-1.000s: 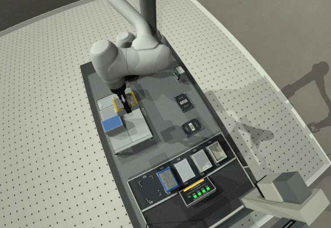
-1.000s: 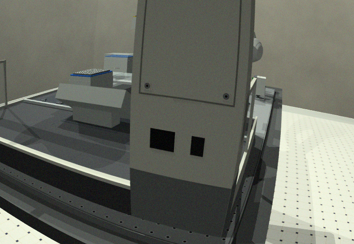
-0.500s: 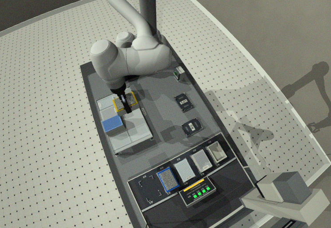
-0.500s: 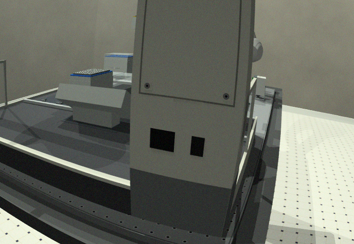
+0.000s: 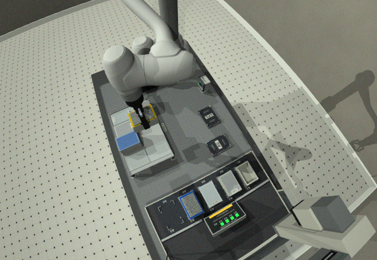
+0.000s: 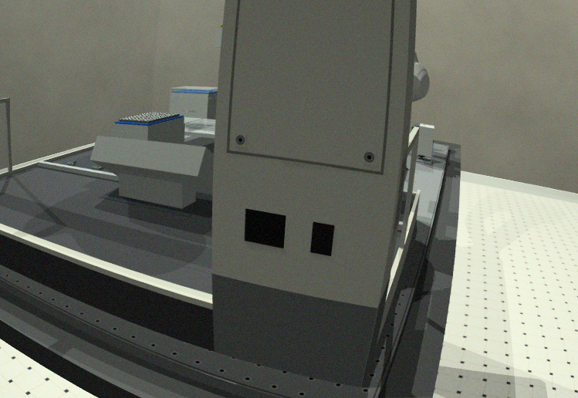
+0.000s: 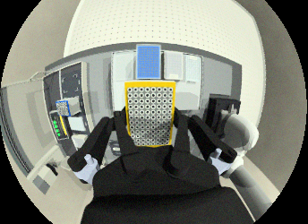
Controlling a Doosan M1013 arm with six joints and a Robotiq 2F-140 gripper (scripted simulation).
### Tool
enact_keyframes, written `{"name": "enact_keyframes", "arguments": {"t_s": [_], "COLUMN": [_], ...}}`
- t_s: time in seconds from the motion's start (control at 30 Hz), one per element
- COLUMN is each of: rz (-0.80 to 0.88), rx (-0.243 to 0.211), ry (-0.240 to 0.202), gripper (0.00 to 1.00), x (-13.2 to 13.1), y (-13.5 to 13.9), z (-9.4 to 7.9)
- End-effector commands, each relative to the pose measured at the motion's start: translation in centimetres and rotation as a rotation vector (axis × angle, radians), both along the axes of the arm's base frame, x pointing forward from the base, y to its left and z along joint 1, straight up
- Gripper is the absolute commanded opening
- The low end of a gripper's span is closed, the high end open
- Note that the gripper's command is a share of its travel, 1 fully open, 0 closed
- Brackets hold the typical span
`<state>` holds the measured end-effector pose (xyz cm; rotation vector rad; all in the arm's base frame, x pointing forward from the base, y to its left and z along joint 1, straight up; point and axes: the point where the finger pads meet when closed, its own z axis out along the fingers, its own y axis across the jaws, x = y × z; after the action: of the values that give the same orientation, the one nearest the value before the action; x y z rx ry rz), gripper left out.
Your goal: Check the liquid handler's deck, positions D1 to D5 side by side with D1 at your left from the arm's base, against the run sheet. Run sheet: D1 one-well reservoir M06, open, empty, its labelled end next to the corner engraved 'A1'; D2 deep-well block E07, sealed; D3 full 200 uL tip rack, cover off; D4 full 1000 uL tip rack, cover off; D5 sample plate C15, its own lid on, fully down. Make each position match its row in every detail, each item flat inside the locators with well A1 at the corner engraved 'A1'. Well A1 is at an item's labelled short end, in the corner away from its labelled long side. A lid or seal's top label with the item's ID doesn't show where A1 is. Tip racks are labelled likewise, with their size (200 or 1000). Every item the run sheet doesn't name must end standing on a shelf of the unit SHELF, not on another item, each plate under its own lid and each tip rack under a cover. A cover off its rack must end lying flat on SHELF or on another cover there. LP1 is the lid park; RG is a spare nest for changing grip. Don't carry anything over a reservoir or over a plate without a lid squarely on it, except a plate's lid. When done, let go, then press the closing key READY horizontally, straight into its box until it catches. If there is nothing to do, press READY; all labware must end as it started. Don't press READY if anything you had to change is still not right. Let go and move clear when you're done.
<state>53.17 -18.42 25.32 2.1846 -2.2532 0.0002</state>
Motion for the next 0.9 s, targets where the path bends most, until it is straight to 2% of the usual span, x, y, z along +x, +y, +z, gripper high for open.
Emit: {"name": "enact_keyframes", "arguments": {"t_s": [0.0, 0.17, 0.87], "rz": [0.000, 0.000, 0.000], "rx": [0.000, 0.000, 0.000], "ry": [-0.001, -0.001, -0.001], "gripper": [0.10, 0.10, 0.10], "x": [0.0, 0.0, 0.0], "y": [0.0, 0.0, 0.0], "z": [0.1, 0.1, -3.1]}}
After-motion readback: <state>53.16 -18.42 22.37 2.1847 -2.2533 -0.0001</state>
